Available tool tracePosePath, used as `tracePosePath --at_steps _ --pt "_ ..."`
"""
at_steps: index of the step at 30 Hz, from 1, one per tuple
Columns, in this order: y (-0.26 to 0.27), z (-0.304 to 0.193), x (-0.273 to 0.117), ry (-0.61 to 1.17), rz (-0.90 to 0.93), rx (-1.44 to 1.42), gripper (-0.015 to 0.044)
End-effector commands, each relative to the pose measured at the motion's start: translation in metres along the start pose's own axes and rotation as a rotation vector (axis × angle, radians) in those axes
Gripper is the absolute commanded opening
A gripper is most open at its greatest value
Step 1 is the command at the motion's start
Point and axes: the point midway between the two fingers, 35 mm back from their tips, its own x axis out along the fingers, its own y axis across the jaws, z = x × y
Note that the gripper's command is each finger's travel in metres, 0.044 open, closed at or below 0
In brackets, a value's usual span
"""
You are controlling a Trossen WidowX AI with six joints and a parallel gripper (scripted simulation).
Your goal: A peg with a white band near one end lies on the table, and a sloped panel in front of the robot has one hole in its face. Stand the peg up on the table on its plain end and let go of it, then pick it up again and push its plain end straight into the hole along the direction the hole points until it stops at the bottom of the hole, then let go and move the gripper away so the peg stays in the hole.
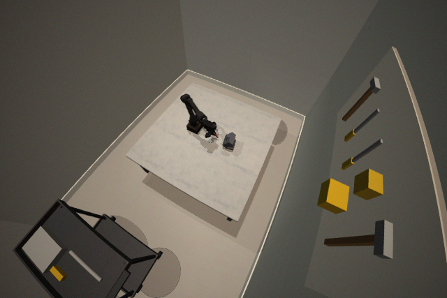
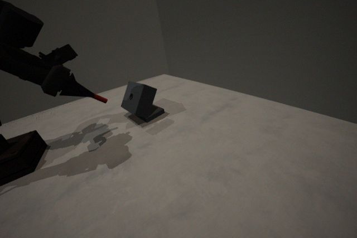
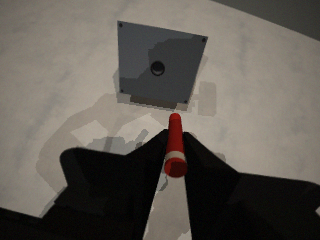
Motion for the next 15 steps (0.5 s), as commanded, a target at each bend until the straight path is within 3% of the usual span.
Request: tracePosePath --at_steps 1,15 --pt "0.006 0.004 -0.001 -0.043 0.01 0.016 0.0" --pt "0.017 0.013 0.0 -0.124 0.034 0.042 0.0"
